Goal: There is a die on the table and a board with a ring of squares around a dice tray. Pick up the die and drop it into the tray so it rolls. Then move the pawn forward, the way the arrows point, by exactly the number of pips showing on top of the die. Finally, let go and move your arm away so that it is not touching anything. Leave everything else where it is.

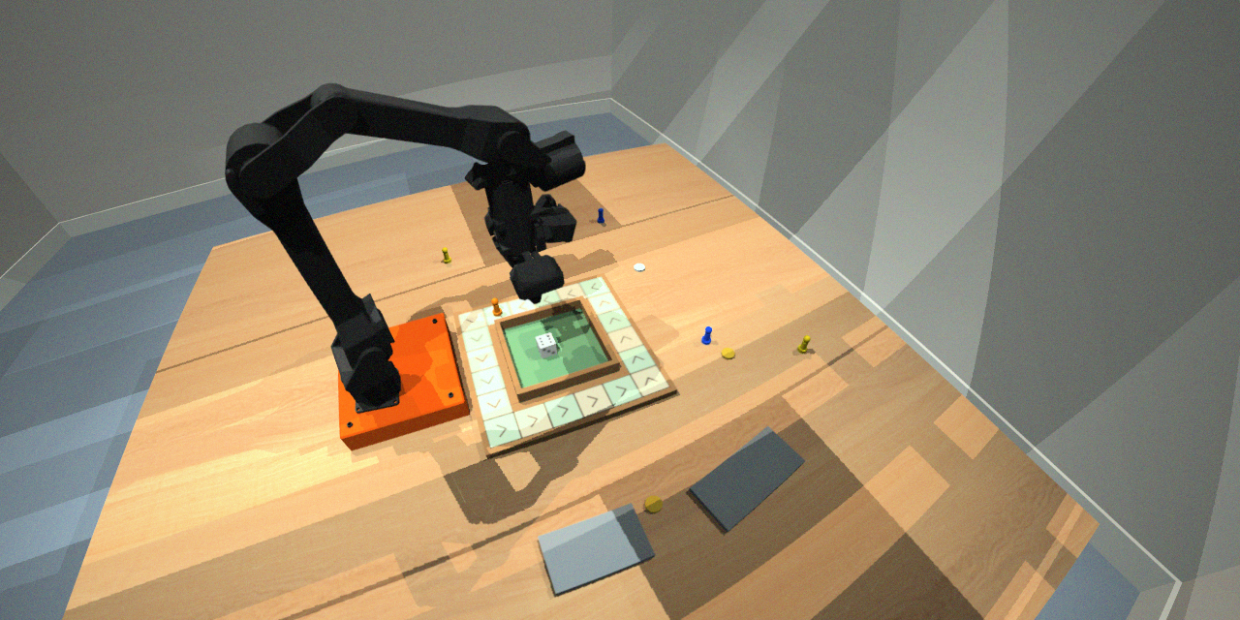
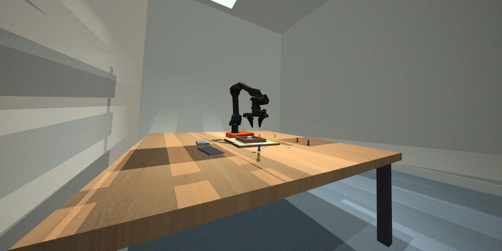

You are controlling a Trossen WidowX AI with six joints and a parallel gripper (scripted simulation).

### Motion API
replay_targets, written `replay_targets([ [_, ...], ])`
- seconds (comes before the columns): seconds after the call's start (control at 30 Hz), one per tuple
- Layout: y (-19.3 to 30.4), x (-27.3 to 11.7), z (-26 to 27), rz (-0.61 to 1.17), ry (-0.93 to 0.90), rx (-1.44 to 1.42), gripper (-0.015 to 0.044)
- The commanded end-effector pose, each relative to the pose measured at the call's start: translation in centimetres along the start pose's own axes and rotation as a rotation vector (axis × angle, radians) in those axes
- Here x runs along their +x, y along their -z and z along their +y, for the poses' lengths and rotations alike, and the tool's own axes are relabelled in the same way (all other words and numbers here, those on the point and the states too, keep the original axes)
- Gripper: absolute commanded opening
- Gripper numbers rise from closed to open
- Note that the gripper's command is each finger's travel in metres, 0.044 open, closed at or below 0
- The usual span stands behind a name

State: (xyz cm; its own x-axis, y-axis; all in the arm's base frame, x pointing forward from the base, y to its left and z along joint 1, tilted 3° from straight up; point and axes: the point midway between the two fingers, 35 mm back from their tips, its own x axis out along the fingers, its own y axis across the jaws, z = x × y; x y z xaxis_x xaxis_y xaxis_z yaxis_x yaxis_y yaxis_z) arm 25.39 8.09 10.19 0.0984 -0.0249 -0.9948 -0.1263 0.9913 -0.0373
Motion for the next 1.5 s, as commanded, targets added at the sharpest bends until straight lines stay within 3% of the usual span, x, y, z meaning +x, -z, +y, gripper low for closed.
replay_targets([
  [0.0, 2.4, 1.2, 3.5, 0.04, -0.004, -0.019, 0.0204],
  [0.17, 5.1, 2.1, 6.7, 0.065, -0.001, -0.039, 0.02],
  [1.47, 5.3, 7.7, 6.6, 0.065, 0.0, -0.039, 0.02],
])
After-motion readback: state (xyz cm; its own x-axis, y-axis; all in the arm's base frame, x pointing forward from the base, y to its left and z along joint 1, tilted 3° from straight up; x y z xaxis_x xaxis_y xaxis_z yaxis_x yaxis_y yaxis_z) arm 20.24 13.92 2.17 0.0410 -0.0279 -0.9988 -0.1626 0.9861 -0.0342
